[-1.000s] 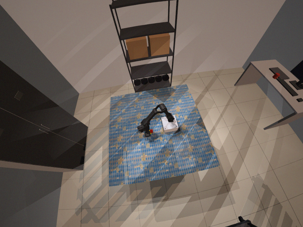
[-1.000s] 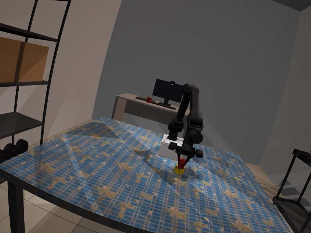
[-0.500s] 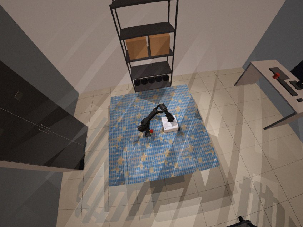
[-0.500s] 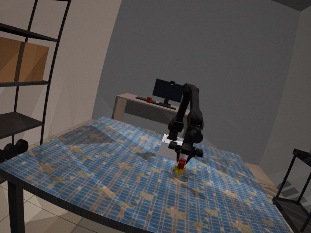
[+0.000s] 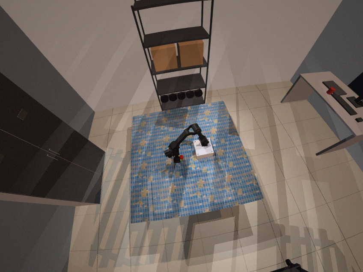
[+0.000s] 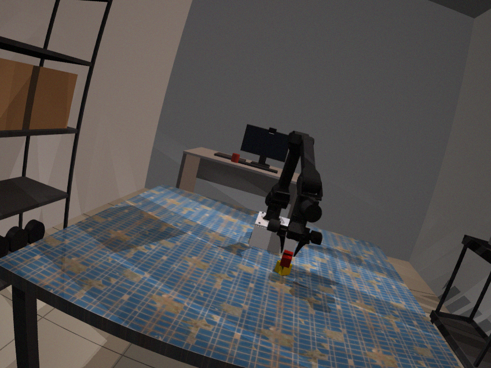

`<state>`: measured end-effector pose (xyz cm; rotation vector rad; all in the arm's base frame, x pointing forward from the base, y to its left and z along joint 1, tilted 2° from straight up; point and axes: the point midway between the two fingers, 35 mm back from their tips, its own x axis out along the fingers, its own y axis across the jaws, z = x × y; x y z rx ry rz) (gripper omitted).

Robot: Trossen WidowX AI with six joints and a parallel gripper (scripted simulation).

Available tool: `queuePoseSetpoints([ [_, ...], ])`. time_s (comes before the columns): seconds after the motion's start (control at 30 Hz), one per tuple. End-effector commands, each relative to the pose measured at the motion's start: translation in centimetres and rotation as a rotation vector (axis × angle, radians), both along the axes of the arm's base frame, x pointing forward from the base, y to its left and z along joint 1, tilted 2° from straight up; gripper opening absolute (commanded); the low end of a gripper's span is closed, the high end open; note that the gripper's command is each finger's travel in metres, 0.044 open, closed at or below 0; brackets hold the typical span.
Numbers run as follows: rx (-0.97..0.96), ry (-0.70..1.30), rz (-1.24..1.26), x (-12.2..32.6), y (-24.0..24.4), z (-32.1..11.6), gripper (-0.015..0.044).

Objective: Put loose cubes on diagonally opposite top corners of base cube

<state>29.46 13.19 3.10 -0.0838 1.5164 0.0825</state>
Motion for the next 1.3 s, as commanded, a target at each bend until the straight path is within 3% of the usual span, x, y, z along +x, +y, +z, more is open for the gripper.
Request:
queuePoseSetpoints([
  [0.0, 0.006, -0.012, -0.001, 0.3, 0.1, 0.8, 0.0205],
  [1.27, 0.006, -0.012, -0.001, 0.0, 0.1, 4.4, 0.0205],
])
